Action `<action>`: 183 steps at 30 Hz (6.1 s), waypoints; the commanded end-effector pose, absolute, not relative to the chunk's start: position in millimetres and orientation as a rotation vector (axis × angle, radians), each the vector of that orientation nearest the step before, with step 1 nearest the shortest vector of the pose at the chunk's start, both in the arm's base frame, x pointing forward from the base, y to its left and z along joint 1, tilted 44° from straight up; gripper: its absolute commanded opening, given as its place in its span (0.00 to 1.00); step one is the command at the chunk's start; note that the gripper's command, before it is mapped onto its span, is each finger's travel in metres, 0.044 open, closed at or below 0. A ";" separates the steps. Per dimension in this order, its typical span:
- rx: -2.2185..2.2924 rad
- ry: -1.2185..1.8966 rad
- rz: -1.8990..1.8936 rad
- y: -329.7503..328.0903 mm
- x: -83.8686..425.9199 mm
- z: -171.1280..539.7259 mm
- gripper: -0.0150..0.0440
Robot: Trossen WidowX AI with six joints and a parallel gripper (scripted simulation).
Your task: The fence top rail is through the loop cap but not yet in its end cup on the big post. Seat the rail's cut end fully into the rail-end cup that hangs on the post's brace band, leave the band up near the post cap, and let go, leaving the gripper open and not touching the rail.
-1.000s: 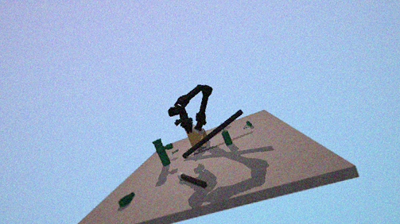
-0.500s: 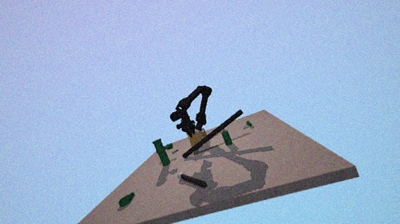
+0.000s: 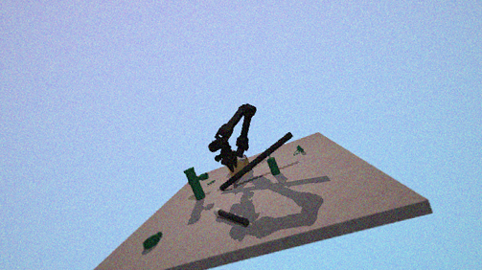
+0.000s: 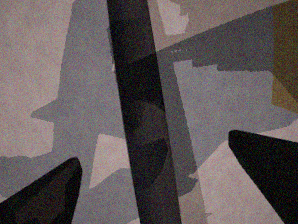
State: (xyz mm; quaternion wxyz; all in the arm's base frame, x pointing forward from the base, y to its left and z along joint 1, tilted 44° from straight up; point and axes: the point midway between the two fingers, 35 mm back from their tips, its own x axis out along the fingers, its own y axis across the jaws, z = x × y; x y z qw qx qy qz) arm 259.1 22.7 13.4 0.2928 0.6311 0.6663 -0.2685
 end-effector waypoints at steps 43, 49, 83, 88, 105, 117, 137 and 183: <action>1.688 1.787 -0.718 71.4 253.2 -36.0 0.96; 1.688 1.787 -0.718 71.4 253.2 -36.0 0.69; 1.476 1.585 -0.898 -0.8 263.8 -3.7 0.25; 1.476 1.585 -0.898 -0.8 263.8 -3.7 0.25; 1.487 1.608 -0.895 4.8 260.8 -5.3 0.25; 1.486 1.608 -0.895 0.8 264.3 -3.5 0.25; 1.486 1.607 -0.895 -6.4 270.4 -1.4 0.25; 1.475 1.634 -0.890 -15.7 265.5 -19.0 0.25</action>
